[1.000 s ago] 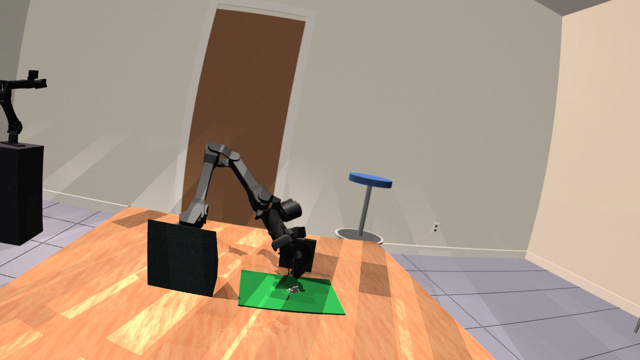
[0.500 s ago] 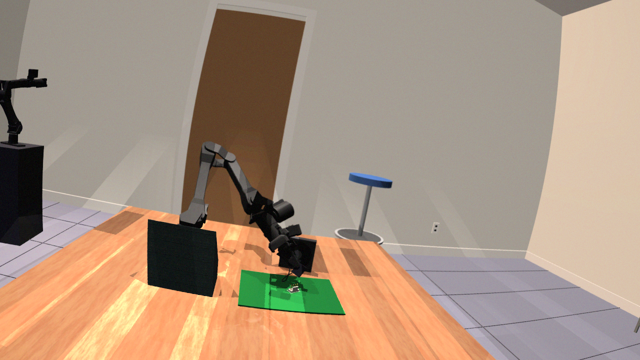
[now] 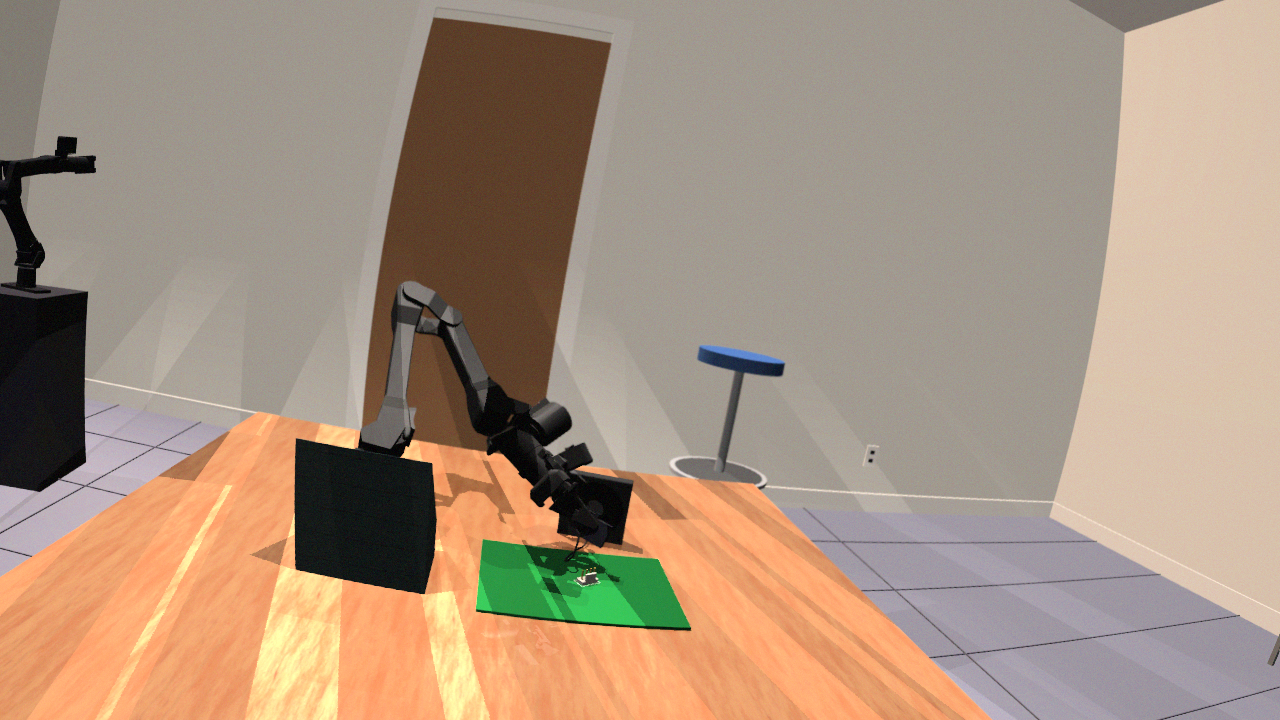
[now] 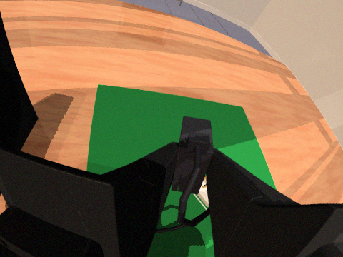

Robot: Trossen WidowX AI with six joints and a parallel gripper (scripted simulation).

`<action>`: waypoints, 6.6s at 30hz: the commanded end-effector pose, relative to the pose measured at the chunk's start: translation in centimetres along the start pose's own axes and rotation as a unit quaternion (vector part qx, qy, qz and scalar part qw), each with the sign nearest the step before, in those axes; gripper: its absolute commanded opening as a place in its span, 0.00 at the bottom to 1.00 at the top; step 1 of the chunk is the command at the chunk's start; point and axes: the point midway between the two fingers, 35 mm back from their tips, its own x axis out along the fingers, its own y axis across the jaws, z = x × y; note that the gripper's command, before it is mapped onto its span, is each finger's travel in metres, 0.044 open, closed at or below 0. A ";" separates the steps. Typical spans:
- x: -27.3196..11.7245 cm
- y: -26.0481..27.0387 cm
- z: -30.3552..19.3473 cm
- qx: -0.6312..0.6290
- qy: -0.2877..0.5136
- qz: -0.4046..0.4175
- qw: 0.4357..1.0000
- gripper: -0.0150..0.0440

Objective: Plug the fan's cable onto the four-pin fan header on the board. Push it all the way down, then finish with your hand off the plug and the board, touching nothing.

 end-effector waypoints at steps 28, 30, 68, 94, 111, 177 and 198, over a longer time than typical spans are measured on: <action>-3.3 0.3 0.4 0.089 -0.138 0.049 0.985 0.25; -3.6 0.3 0.5 0.095 -0.145 0.053 0.983 0.25; -5.5 -0.2 1.2 0.132 -0.184 0.076 0.971 0.25; -5.1 0.6 -0.7 0.135 -0.184 0.074 0.971 0.25; -4.6 1.0 -2.2 0.136 -0.183 0.074 0.971 0.25; -1.6 2.8 -7.1 0.136 -0.182 0.074 0.971 0.25; -1.6 2.8 -7.2 0.132 -0.179 0.074 0.972 0.25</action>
